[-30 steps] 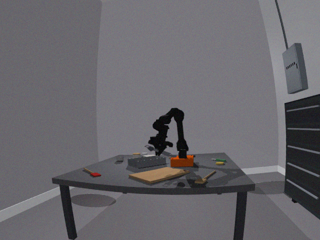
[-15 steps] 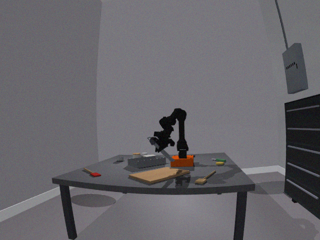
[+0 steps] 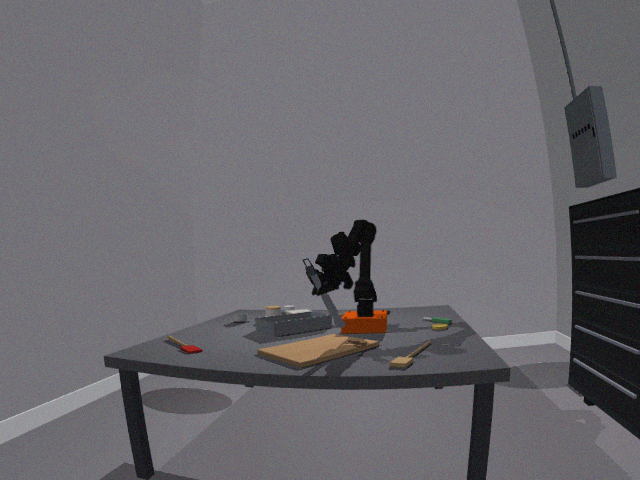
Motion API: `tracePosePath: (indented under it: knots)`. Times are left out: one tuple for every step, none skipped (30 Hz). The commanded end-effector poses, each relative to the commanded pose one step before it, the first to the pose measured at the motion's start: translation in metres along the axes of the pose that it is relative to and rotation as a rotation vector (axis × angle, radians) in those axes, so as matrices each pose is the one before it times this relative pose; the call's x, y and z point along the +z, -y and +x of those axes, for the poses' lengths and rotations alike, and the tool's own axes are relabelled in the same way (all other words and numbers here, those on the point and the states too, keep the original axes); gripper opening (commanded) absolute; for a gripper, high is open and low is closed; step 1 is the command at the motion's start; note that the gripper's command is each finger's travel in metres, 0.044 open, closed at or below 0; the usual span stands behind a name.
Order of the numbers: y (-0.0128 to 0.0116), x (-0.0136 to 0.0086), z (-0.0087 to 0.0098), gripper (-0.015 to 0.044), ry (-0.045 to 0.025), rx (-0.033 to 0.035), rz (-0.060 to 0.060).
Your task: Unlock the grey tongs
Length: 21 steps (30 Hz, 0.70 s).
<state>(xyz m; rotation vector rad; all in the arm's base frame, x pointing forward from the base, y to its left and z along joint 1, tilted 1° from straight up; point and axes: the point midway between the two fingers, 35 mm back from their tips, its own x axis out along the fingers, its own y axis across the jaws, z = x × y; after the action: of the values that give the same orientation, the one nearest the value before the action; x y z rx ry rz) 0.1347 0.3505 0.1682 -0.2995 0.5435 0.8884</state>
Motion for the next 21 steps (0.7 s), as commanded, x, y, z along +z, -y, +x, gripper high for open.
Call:
tracePosePath:
  knots:
    - [0.00205, 0.00301, -0.01126, -0.0150, 0.09490, -0.00575, 0.0142]
    - [0.00059, 0.00056, -0.00228, -0.0150, 0.01898, -0.00091, 0.0045]
    - [0.00063, 0.00057, -0.00232, -0.0150, 0.01890, -0.00091, 0.0047]
    - [0.00067, 0.00057, -0.00235, -0.0150, 0.01881, -0.00091, 0.0050]
    - [0.00071, 0.00058, -0.00238, -0.0150, 0.01873, -0.00092, 0.0052]
    - [0.00075, 0.00058, -0.00241, -0.0150, 0.01864, -0.00092, 0.0054]
    - [0.00079, 0.00058, -0.00243, -0.0150, 0.01853, -0.00096, 0.0054]
    - [0.00083, 0.00059, -0.00246, -0.0150, 0.01844, -0.00092, 0.0059]
    - [0.00088, 0.00060, -0.00249, -0.0150, 0.01837, -0.00095, 0.0060]
    - [0.00076, 0.00050, -0.00208, -0.0150, 0.01510, -0.00079, 0.0051]
    - [0.00048, 0.00031, -0.00126, -0.0150, 0.00909, -0.00048, 0.0032]
    - [0.00016, 0.00011, -0.00042, -0.0150, 0.00303, -0.00016, 0.0011]
    - [0.00000, 0.00000, 0.00000, -0.0150, 0.00000, 0.00000, 0.0000]
    - [0.00000, 0.00000, 0.00000, -0.0150, 0.00000, 0.00000, 0.0000]
    - [0.00000, 0.00000, 0.00000, -0.0150, 0.00000, 0.00000, 0.0000]
    - [0.00000, 0.00000, 0.00000, -0.0150, 0.00000, 0.00000, 0.0000]
    - [0.00000, 0.00000, 0.00000, -0.0150, 0.00000, 0.00000, 0.0000]
    - [0.00000, 0.00000, 0.00000, -0.0150, 0.00000, 0.00000, 0.0000]
    - [0.00000, 0.00000, 0.00000, -0.0150, 0.00000, 0.00000, 0.0000]
    - [0.00000, 0.00000, 0.00000, -0.0150, 0.00000, 0.00000, 0.0000]
    - [0.00000, 0.00000, 0.00000, -0.0150, 0.00000, 0.00000, 0.0000]
